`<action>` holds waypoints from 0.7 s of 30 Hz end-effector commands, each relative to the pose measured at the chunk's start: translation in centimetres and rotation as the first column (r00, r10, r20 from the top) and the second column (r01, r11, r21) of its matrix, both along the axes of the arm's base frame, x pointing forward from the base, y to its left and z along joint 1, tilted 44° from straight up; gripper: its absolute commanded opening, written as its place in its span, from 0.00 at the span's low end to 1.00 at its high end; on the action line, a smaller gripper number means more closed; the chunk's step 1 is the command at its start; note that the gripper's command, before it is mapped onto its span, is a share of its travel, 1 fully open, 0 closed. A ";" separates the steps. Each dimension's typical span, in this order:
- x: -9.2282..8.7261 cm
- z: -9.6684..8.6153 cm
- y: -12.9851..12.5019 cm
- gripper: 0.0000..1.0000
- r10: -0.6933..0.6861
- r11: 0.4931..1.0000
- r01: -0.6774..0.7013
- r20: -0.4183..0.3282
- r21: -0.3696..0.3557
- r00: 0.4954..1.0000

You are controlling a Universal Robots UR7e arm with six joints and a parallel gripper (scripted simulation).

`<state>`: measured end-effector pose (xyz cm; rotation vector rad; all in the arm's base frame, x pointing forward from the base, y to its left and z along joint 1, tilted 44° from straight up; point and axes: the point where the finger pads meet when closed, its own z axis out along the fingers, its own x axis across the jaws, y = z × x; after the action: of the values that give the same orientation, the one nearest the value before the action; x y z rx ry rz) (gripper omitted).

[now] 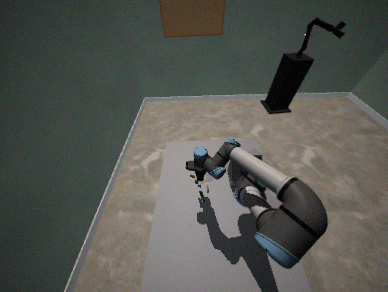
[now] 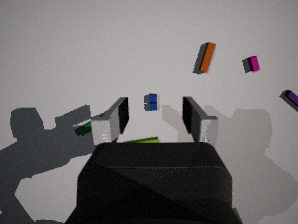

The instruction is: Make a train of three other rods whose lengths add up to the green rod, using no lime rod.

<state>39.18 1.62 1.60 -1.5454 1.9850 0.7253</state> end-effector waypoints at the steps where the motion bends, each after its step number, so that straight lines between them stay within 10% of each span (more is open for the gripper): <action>1: 0.1 -0.7 -1.0 1.00 0.035 0.999 -0.035 0.035 -0.007 0.999; 21: -1.2 -8.0 -8.5 1.00 0.366 0.931 -0.349 0.328 -0.112 0.871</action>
<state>38.69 -4.77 -4.11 -1.8530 1.6305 0.5610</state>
